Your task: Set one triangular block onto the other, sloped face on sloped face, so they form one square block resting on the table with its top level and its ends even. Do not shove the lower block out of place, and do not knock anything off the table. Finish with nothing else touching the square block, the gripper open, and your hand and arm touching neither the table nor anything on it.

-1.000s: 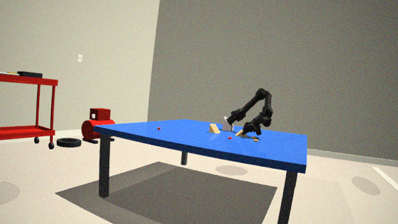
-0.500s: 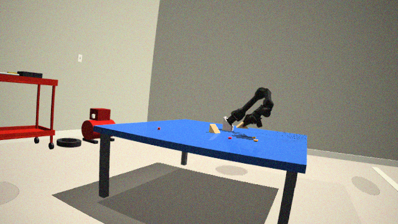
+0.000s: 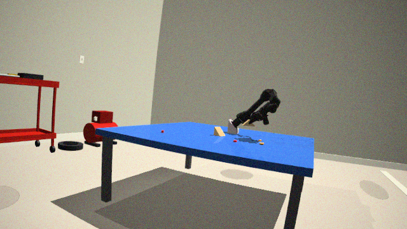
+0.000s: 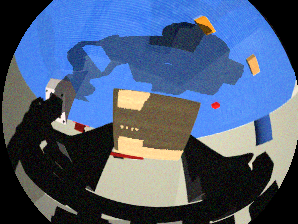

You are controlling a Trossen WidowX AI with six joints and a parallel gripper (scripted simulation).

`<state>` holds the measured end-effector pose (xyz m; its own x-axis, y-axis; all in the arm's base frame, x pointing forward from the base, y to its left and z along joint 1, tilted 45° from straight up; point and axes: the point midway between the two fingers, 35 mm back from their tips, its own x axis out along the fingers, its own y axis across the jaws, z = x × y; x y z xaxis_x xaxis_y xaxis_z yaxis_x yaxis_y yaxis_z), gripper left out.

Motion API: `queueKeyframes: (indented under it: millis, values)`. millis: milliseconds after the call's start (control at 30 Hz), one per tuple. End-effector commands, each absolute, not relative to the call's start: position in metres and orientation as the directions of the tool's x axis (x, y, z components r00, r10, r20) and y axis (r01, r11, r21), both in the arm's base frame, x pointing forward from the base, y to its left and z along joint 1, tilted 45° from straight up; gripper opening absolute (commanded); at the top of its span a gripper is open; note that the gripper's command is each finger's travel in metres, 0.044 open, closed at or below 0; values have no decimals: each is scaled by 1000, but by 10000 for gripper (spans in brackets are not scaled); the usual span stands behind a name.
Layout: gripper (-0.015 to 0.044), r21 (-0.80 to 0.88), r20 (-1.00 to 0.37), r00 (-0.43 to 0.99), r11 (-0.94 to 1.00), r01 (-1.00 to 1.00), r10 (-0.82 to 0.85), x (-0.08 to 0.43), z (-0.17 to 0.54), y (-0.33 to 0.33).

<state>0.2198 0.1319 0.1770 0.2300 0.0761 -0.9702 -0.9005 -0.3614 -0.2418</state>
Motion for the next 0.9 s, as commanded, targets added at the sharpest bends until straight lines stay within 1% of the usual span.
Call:
queueKeyframes:
  millis: [0,233,433,633,867]
  values:
    - [0,-222,-975,207,-275,-935,82,220,174,131]
    - [0,-169,-981,163,-55,-984,109,219,170,129]
    - [0,-108,-983,126,136,-985,133,218,167,128]
    - [0,-35,-983,91,320,-947,159,218,165,127]
    - [0,57,-980,52,518,-854,193,217,162,126]
